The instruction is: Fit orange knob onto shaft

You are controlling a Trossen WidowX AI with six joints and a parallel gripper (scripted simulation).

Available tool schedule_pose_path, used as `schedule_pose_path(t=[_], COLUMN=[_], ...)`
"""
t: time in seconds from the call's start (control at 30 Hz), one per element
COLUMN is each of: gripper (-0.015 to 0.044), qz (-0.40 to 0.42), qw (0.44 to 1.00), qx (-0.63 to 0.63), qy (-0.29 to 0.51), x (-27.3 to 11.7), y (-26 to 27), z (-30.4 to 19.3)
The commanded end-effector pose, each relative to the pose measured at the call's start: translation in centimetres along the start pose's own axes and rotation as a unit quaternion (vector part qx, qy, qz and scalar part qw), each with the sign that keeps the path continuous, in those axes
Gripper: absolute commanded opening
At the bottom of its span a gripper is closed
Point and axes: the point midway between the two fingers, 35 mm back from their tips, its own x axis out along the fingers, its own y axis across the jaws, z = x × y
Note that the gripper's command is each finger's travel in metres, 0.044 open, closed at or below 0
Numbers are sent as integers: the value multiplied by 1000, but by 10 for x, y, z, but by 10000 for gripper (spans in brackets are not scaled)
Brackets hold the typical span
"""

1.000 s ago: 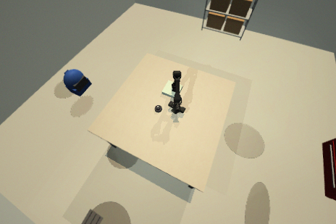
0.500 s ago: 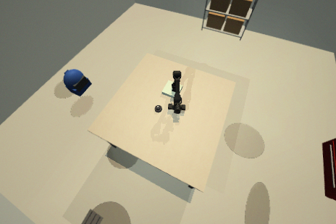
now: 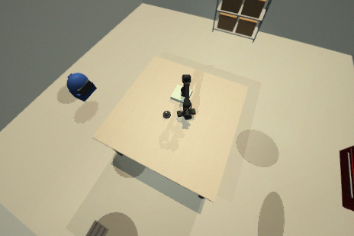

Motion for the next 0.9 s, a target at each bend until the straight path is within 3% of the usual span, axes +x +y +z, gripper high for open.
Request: schedule_pose_path(t=[0.0,0.2,0.5,0.87], gripper=[179,179,179,179], qz=[2,2,2,1], qw=[997,986,983,931], qx=[-75,-168,-182,-364], qy=[-1,-2,-2,-2], x=[-1,-1,-1,-1], y=[1,1,1,1], z=[1,1,1,1])
